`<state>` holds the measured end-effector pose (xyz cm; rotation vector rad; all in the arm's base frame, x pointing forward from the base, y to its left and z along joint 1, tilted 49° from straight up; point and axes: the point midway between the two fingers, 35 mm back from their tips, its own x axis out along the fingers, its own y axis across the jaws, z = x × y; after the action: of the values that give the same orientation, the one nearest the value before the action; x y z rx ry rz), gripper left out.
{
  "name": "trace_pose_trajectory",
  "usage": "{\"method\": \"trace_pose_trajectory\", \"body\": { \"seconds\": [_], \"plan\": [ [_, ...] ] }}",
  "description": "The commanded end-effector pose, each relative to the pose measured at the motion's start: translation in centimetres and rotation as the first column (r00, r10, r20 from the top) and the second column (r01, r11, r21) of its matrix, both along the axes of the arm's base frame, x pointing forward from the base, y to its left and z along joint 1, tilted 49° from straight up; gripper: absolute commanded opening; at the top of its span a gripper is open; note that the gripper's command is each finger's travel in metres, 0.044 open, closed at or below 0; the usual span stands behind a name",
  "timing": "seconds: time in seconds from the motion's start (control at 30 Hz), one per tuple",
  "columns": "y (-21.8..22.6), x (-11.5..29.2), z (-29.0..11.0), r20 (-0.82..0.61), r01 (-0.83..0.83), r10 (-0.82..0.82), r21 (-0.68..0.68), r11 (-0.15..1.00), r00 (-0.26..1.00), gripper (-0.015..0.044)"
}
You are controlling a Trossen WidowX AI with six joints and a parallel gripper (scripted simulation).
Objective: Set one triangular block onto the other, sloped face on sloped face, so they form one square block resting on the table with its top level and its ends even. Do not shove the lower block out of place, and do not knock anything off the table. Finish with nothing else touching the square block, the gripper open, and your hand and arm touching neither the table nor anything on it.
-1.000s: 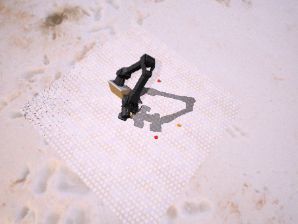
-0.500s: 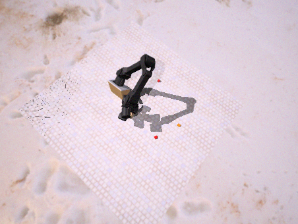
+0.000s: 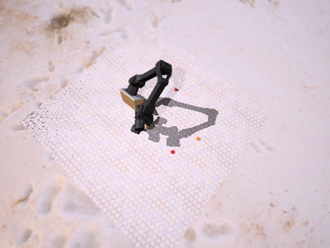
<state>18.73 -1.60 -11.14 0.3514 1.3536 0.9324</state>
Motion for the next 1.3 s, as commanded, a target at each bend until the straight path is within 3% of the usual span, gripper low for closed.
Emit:
{"method": "trace_pose_trajectory", "body": {
  "seconds": [0.0, 0.4, 0.67, 0.9, 1.27],
  "plan": [
    [0.0, 0.0, 0.0, 0.000, 0.000, 0.000, 0.000, 1.000, 1.000, 0.0131],
    [0.0, 0.0, 0.0, 0.000, 0.000, 0.000, 0.000, 1.000, 1.000, 0.0440],
    [-0.9, 0.3, 0.6, 0.000, 0.001, -0.001, -0.003, 1.000, 1.000, 0.0440],
    [-8.1, 0.7, 7.2, -0.002, 0.000, 0.000, -0.006, 1.000, 1.000, 0.0440],
    [-8.0, 1.0, 6.8, 0.009, 0.018, -0.018, -0.015, 1.000, 1.000, 0.0440]
  ]
}}
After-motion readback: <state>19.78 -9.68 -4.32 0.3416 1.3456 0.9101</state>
